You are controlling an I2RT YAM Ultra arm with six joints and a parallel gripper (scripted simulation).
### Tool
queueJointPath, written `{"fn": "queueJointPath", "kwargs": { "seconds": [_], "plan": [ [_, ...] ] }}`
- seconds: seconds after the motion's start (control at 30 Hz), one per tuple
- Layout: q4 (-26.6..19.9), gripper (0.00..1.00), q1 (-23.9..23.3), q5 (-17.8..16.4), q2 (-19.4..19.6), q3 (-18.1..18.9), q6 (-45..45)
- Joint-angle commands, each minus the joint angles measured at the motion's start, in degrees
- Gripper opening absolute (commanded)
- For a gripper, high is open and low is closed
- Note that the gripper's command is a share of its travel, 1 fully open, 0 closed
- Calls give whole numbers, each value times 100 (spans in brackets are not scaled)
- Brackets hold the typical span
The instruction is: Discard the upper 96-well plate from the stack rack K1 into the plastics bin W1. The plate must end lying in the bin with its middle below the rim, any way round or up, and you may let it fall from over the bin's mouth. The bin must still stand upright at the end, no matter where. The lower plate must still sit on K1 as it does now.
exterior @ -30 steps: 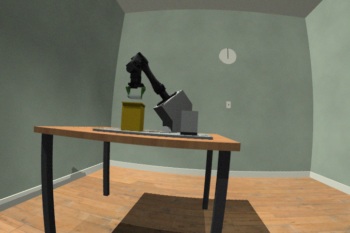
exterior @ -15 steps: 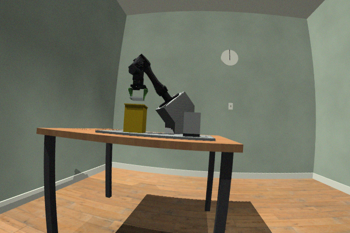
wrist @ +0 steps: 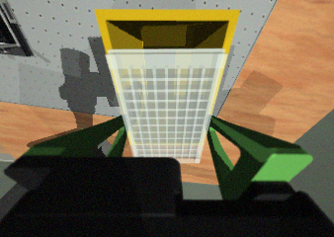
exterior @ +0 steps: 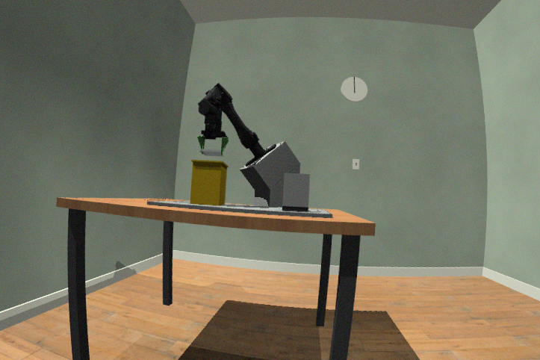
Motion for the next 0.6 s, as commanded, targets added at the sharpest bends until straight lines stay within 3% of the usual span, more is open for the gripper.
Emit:
{"fn": "queueJointPath", "kwargs": {
  "seconds": [0.0, 0.13, 0.23, 0.37, 0.57],
  "plan": [
    [16, 0, 99, -39, -97, 174, -3],
    [115, 0, 69, -52, -13, 161, -51],
    [228, 0, -81, -78, 104, -133, -105],
    [339, 0, -41, -99, -72, -184, -157],
    [594, 0, -179, -151, 221, -292, -273]
  ]
}}
